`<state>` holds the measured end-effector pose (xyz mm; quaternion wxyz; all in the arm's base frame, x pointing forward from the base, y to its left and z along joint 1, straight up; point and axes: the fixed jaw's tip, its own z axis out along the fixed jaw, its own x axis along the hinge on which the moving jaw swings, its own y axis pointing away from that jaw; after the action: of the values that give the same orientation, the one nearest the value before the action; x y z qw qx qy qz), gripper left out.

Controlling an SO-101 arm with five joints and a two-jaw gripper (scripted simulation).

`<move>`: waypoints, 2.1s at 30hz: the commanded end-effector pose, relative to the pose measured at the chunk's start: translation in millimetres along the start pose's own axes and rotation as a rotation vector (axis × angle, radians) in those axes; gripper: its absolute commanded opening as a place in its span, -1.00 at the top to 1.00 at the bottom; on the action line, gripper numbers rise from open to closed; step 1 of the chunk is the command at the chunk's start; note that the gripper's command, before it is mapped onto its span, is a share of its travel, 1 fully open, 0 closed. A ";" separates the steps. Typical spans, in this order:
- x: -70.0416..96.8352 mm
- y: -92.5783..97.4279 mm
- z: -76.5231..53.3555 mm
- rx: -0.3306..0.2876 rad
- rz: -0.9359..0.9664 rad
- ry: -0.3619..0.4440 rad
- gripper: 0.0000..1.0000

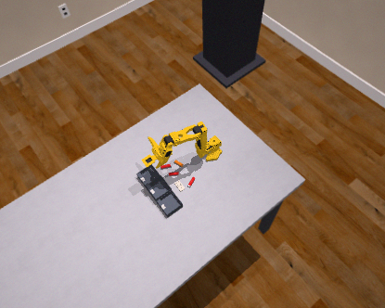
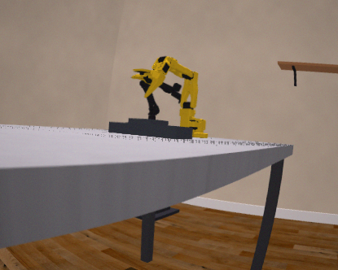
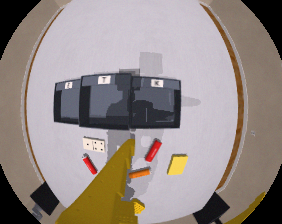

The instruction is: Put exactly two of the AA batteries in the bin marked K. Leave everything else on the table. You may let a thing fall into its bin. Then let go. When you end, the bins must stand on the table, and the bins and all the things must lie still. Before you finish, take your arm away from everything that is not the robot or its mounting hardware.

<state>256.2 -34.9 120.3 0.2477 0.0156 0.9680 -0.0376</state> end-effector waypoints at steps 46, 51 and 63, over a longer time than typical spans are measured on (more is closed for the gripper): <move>-56.5 -31.8 16.3 0.084 0.002 -0.245 -1.00; -56.5 -31.8 16.3 0.084 0.002 -0.245 -1.00; -53.1 -31.4 23.2 0.079 0.003 -0.218 -1.00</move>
<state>307.9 -65.5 117.5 0.3292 0.0246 0.9414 -0.0697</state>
